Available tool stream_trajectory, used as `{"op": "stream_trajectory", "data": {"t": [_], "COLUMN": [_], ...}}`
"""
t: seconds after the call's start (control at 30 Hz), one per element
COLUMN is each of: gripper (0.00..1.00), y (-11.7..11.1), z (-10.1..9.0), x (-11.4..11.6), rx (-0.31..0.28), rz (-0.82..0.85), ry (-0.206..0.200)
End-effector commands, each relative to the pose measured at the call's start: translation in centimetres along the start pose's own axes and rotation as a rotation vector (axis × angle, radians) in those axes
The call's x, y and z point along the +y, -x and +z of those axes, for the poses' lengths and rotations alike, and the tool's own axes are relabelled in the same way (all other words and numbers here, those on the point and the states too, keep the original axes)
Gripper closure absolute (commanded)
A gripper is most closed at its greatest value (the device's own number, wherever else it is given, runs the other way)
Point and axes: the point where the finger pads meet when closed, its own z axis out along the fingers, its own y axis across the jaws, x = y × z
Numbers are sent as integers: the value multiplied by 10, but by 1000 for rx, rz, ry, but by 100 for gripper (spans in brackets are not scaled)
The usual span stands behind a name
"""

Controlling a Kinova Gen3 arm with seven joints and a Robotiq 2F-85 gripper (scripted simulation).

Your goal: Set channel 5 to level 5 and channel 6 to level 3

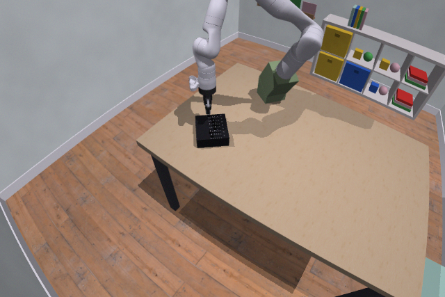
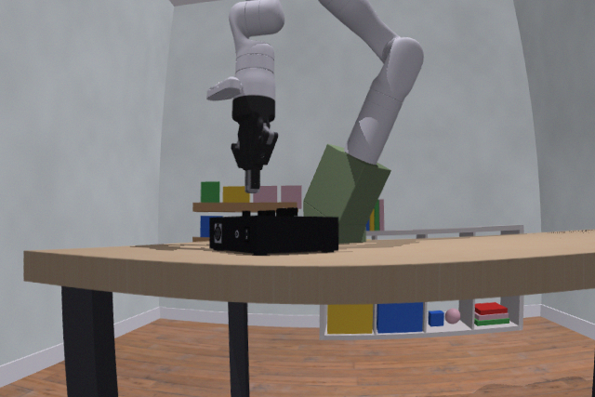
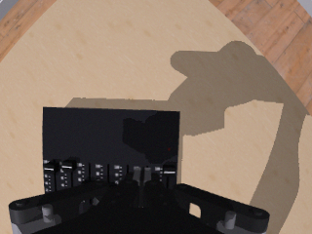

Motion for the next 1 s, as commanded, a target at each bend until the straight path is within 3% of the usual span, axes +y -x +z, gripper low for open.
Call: {"op": "stream_trajectory", "data": {"t": [0.0, 0.97], "gripper": [100, 100], "y": [0, -1], "z": [2, 18], "x": [3, 4], "rx": [-3, -3], "rz": [-5, -5], "ry": [6, 6]}}
